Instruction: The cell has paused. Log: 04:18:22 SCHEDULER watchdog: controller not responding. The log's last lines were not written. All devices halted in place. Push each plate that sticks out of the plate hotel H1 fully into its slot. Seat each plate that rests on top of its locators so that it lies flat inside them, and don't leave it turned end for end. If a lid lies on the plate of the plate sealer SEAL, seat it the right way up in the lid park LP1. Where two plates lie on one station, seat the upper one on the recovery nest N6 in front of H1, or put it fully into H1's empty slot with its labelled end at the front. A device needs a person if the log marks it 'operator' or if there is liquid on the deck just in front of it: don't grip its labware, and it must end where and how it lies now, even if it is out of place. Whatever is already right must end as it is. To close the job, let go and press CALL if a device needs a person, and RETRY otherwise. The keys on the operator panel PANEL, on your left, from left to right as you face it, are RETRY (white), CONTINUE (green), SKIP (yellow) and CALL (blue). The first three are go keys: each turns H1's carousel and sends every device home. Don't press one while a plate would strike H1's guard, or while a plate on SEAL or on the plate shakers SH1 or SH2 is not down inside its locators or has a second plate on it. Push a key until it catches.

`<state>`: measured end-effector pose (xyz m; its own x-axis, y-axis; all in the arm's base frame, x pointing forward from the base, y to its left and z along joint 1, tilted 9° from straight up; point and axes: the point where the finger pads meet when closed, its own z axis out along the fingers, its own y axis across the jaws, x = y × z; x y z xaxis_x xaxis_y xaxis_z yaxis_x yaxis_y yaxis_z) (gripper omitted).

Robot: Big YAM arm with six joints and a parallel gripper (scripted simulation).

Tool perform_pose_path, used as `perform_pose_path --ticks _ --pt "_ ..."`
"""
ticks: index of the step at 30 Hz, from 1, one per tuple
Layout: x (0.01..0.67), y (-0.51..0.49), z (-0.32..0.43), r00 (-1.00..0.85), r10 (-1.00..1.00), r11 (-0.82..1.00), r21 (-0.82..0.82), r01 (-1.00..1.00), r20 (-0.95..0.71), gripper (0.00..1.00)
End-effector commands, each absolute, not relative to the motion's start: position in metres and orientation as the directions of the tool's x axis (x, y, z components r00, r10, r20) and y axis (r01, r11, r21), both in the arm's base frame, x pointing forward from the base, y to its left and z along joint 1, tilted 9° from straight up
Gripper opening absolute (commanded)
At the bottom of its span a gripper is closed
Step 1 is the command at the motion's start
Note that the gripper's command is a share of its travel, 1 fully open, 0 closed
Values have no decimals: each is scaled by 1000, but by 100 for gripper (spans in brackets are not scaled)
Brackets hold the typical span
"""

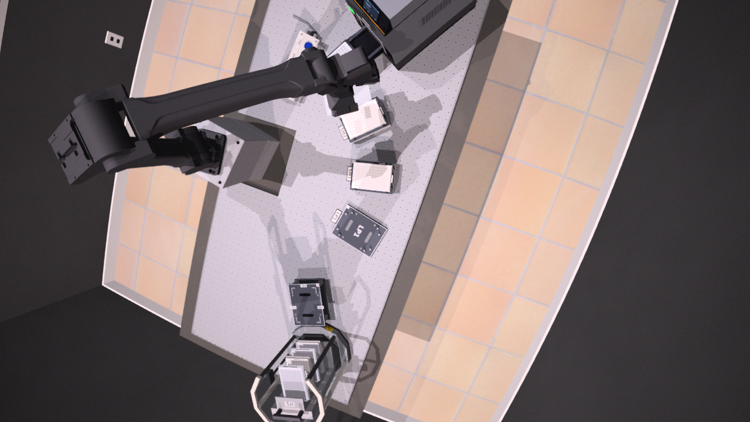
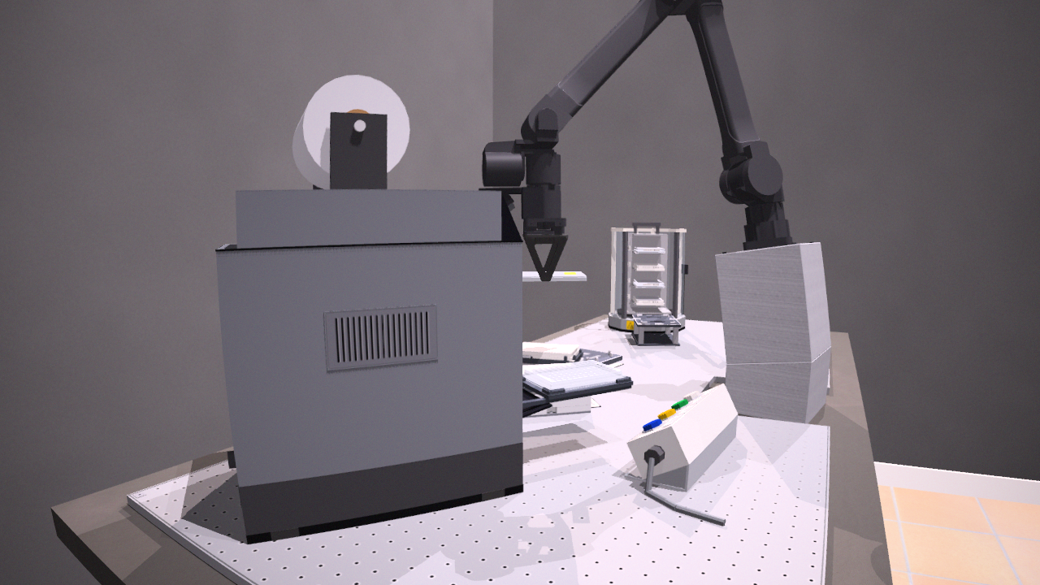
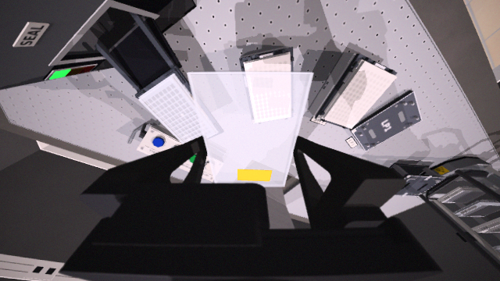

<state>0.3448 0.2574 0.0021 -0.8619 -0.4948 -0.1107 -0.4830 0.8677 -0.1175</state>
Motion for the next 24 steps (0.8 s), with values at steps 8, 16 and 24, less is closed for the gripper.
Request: perform_pose_path --ticks 8,16,24 --pt "386 252 31 -844 -509 861 -107 -498 -168 84" --pt "402 233 26 -846 -511 859 -111 -500 -150 84" --pt "404 210 30 -933 -309 951 -75 -300 -184 84"
